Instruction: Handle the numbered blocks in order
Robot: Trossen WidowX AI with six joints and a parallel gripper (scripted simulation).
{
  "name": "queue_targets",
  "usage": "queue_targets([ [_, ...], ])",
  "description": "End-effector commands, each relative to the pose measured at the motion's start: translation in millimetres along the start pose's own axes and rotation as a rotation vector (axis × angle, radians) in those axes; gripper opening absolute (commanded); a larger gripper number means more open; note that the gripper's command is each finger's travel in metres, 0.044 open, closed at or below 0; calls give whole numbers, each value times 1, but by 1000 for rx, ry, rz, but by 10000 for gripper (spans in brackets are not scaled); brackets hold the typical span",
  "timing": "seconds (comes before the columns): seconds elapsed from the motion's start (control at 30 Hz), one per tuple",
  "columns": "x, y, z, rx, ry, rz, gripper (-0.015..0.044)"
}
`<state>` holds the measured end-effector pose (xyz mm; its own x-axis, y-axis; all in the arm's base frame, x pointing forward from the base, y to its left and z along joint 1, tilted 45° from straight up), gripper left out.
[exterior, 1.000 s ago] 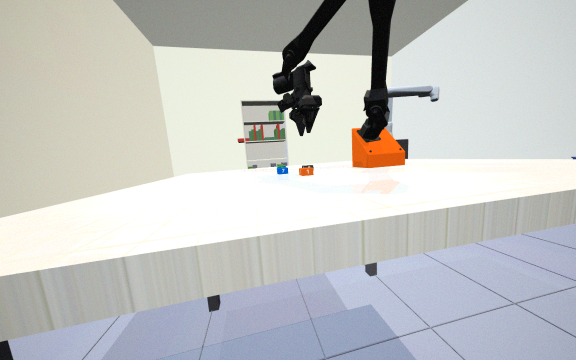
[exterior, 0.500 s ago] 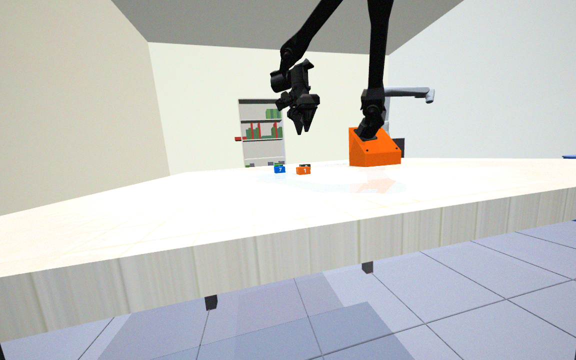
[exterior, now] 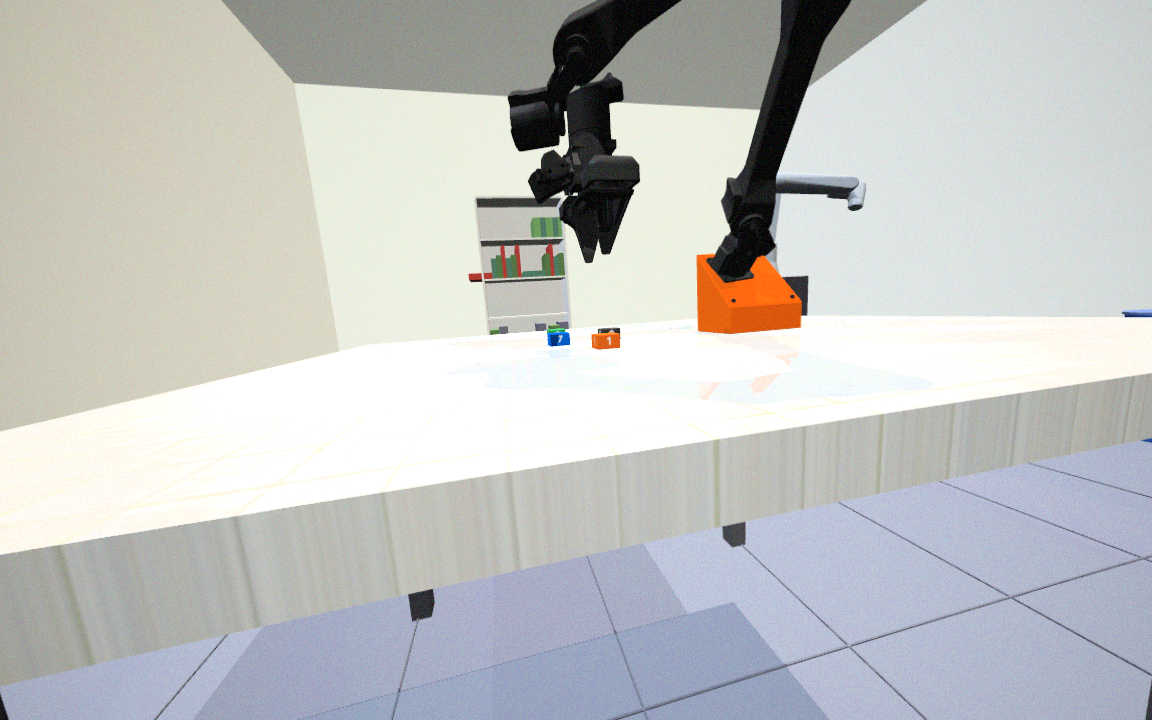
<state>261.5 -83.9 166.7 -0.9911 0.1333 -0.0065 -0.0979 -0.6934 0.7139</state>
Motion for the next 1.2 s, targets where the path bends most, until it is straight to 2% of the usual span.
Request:
queue_targets([
  [0.0,-2,1,8,-6,-11,-6,400],
  [0.6,-3,1,6,-6,-11,-6,400],
  [0.9,-41,2,-87,-1,-9,-8,400],
  [1.17,-42,2,-89,-1,-9,-8,400],
])
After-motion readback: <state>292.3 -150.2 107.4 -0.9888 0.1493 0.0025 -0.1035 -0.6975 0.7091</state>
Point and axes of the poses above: the point midway between the two fingers, 35 mm back from their tips, its own y axis back along the fingers, its own z axis across the jaws, x = y × z, the point moved 10 cm from there along y, back along the fingers, and after that the axes turned 1 degree about -y, right-handed, at the moved point
